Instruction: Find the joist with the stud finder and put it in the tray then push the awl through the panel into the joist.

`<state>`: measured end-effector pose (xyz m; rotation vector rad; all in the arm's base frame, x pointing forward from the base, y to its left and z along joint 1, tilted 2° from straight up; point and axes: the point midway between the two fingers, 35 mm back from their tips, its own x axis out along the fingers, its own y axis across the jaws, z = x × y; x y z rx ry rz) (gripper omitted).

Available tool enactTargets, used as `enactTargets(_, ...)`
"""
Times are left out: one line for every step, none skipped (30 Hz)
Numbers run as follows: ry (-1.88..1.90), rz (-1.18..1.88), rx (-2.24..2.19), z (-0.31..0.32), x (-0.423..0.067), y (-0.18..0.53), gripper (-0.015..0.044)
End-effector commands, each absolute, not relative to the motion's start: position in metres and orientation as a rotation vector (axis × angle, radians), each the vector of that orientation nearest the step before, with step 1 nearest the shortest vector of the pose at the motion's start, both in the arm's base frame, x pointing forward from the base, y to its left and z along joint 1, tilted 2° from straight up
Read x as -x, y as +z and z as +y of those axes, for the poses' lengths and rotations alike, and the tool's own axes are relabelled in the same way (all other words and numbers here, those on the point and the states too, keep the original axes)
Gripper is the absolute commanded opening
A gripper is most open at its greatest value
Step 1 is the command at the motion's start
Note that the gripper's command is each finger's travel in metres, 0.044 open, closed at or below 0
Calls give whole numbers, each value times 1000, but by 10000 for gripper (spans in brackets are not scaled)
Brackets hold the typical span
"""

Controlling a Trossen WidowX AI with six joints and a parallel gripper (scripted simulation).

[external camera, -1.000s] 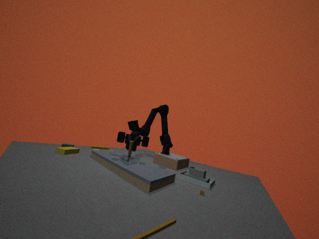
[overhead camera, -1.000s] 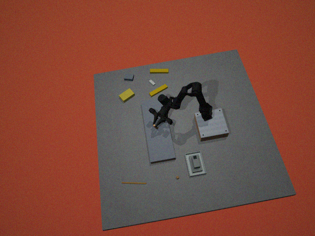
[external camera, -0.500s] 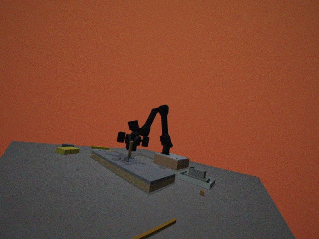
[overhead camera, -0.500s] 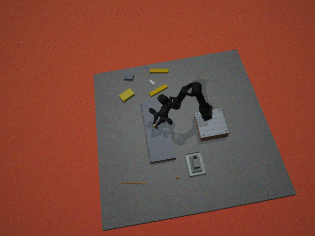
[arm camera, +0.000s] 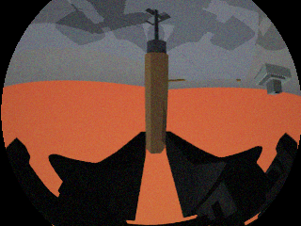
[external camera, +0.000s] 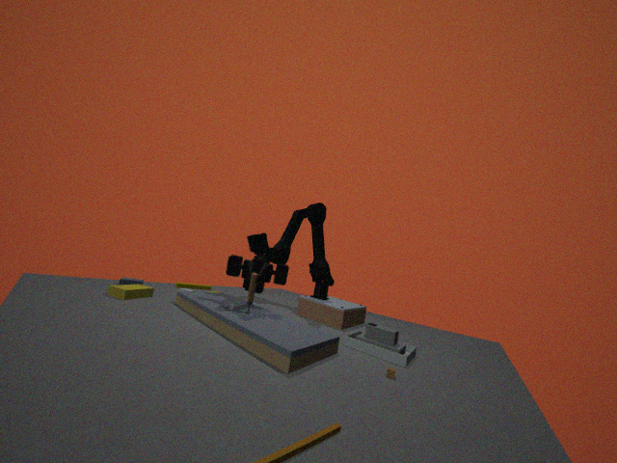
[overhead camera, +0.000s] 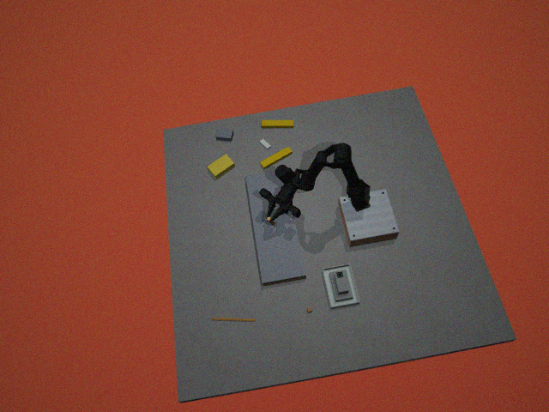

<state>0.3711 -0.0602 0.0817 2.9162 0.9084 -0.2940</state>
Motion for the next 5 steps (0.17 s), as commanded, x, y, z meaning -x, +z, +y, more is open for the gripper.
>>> enactTargets(-311, 899, -2923, -61, -371, 78, 0)
enactTargets(-311, 899, -2923, -61, -371, 78, 0)
enactTargets(-311, 899, -2923, -61, -371, 78, 0)
enactTargets(-311, 899, -2923, -61, -371, 78, 0)
enactTargets(-311, 899, -2923, -61, -371, 78, 0)
